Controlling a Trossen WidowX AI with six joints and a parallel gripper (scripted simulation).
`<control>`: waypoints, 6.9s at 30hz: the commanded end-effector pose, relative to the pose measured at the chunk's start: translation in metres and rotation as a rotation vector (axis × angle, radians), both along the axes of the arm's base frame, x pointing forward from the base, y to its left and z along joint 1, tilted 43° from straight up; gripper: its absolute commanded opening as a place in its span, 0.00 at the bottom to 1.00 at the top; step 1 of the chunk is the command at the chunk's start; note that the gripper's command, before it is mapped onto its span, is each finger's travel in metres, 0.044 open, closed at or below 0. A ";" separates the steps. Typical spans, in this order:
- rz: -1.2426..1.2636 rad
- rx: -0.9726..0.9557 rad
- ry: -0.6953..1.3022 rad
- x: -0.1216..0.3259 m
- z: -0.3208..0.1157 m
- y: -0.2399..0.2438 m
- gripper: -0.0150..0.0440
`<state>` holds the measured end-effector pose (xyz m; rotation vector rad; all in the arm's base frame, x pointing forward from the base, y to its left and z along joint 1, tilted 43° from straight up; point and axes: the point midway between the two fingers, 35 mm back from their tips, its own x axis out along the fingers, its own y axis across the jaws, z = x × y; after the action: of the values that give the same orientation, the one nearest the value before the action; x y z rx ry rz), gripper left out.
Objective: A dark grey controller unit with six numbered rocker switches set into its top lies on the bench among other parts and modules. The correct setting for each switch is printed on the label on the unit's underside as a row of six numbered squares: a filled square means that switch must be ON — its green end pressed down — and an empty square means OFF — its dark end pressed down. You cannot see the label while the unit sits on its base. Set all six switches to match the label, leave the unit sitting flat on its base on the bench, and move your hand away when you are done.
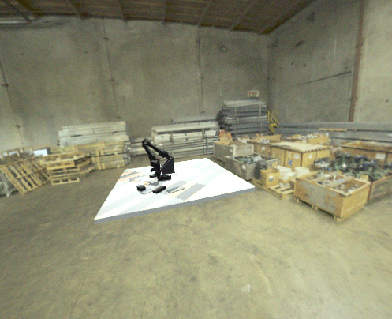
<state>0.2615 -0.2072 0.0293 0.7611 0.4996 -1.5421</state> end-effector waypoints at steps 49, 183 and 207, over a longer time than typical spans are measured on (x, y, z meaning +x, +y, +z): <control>0.004 0.006 0.002 0.009 0.025 0.106 0.96; 0.029 0.018 0.036 -0.037 0.017 0.101 0.70; 0.228 -0.022 -0.171 -0.046 -0.056 0.103 0.33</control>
<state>0.2268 -0.1055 -0.0071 0.7854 0.4609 -1.3537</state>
